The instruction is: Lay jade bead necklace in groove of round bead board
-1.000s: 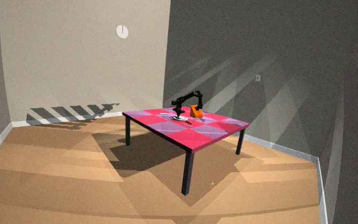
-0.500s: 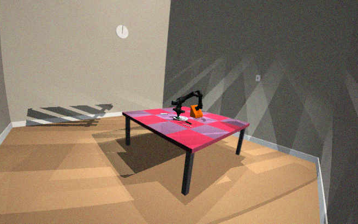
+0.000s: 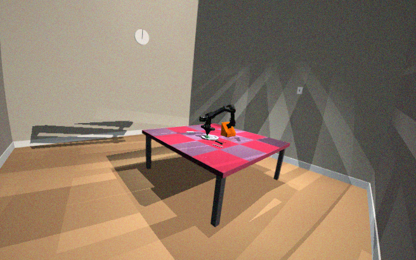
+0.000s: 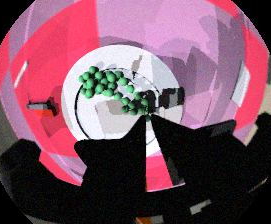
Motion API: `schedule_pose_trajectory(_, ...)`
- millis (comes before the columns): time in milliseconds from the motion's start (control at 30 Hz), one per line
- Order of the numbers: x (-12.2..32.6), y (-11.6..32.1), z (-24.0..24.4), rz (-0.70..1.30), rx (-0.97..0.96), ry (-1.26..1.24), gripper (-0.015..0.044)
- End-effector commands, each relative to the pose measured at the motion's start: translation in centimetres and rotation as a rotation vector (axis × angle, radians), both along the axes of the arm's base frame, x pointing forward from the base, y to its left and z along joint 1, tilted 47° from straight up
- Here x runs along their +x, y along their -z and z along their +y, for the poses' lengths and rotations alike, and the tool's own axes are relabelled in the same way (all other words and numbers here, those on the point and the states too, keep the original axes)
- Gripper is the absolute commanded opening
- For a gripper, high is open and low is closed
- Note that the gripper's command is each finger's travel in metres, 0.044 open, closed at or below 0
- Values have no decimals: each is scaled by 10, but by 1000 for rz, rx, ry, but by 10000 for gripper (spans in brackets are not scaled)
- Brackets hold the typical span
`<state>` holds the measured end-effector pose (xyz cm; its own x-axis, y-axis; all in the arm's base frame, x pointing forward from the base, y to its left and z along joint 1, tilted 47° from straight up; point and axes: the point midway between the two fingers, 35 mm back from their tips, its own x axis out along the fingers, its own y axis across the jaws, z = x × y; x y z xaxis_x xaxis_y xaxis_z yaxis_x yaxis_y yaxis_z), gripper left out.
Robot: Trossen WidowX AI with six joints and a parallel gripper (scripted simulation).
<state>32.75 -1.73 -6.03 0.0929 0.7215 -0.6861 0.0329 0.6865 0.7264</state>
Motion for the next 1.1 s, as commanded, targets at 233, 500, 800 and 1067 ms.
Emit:
schedule_pose_trajectory(233, 9, 13, -16, -5, 1, 3, 0)
schedule_pose_trajectory(500, 10, 17, -12, -5, 1, 3, 0)
schedule_pose_trajectory(800, 11, 16, -13, -9, 0, 3, 184)
schedule_pose_trajectory(1067, 10, 14, -15, -6, 1, 3, 394)
